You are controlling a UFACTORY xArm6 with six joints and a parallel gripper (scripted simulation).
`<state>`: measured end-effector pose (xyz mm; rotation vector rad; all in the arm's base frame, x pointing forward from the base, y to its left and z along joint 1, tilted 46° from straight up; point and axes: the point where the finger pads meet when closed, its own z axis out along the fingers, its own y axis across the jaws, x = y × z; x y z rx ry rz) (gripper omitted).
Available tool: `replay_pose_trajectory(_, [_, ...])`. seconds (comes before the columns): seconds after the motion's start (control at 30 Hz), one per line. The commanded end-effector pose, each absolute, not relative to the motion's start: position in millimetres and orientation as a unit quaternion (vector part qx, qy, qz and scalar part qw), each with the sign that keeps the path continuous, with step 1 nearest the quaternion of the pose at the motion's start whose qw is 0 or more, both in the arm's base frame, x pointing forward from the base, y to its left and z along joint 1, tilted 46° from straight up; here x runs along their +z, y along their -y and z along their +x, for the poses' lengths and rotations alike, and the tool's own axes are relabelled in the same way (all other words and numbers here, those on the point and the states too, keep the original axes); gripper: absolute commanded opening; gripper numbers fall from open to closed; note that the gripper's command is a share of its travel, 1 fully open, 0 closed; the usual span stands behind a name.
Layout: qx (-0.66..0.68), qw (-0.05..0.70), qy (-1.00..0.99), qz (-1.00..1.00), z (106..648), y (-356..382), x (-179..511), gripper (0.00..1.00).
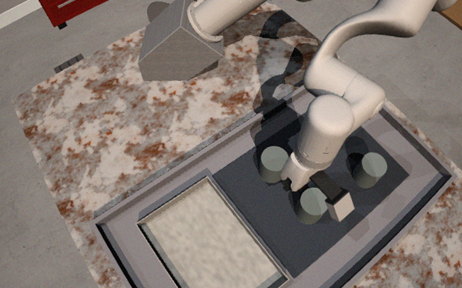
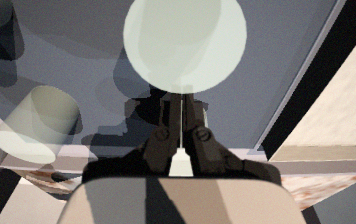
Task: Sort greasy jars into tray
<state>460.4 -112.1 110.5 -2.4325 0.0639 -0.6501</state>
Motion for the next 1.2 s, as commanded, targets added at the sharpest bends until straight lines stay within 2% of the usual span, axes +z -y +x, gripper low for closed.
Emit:
replay_pose_trajectory(0.0, [-0.247,0.306,-0.024,-0.919,461.4,113.2,111.7,0.0])
replay_pose_trajectory(1.17, [-0.247,0.306,-0.024,-0.919,465.0,114.0,113.5,0.0])
